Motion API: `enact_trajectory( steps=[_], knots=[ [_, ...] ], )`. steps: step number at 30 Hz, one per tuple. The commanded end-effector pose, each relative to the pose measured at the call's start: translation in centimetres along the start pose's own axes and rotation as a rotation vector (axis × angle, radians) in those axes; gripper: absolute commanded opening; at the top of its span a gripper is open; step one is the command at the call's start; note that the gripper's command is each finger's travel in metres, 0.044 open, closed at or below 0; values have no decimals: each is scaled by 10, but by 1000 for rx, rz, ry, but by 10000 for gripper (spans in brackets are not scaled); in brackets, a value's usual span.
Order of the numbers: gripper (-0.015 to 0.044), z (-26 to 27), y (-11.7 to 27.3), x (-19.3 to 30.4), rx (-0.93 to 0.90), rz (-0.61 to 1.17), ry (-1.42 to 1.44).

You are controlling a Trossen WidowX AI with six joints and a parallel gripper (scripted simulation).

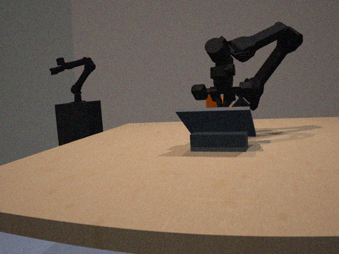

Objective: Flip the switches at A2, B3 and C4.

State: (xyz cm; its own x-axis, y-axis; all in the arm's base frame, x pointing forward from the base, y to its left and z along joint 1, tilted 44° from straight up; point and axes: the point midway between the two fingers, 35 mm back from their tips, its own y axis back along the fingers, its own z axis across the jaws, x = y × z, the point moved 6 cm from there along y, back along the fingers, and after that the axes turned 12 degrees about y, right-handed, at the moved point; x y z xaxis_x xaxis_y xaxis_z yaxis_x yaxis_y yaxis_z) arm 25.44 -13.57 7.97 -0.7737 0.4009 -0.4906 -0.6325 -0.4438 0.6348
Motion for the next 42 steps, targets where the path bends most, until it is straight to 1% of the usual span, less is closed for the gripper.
enact_trajectory(
  steps=[1, 24, 26, 29, 30, 37, 40, 42],
  knots=[
    [0, -1, -2, 1, 5, 4, -5],
    [0, -1, -5, 1, 5, 4, -5],
    [0, -1, 7, 0, 3, -2, 0],
    [0, -2, 50, 3, 12, -14, -5],
    [0, -1, 58, 4, 12, -17, -6],
    [0, -2, 61, 7, 13, -18, -6],
    [0, -15, 61, 40, 14, -17, -6],
    [0, -18, 60, 50, 13, -17, -6]
  ],
)
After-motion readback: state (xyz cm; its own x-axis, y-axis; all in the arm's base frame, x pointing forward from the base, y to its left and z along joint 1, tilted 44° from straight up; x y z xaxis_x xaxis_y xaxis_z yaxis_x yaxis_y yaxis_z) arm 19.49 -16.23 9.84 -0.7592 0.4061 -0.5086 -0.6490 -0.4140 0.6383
